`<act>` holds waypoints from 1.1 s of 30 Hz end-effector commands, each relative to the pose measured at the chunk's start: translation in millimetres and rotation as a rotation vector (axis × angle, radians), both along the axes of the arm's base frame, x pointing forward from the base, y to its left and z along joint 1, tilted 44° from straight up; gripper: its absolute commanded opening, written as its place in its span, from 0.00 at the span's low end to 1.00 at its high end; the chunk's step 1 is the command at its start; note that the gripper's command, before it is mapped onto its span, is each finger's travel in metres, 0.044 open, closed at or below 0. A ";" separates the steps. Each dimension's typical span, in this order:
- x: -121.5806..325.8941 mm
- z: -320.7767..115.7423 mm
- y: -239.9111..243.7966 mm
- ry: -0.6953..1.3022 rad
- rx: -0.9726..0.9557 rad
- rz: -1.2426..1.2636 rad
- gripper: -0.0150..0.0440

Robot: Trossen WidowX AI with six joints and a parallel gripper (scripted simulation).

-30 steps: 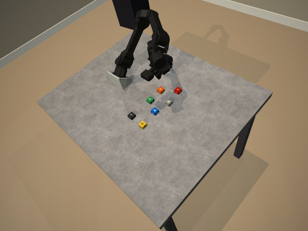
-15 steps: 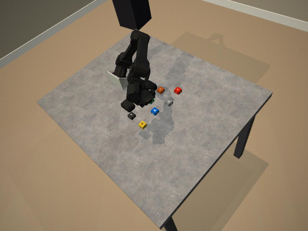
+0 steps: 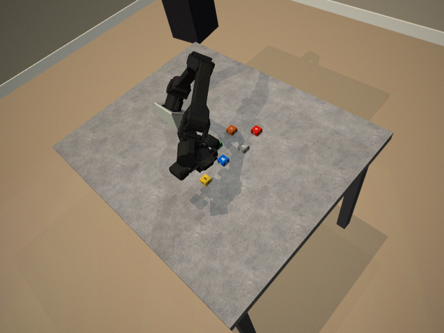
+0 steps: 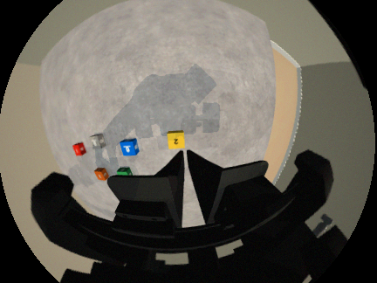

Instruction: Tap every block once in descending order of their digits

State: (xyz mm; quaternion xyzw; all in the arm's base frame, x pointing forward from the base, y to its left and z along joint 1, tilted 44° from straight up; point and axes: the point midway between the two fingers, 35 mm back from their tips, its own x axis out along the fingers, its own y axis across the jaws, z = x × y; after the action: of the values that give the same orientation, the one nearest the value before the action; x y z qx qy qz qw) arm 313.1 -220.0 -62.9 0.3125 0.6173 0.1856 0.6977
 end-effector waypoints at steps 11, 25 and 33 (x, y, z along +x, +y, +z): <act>2.4 -32.8 34.6 0.017 0.024 0.005 0.29; 5.5 -48.1 49.0 0.016 0.025 0.005 0.29; 1.5 -29.0 31.0 0.017 0.023 0.005 0.29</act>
State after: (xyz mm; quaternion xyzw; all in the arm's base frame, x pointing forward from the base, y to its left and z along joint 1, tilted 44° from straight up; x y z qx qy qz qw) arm 316.9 -174.9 -105.1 0.3228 0.6237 0.1937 0.6850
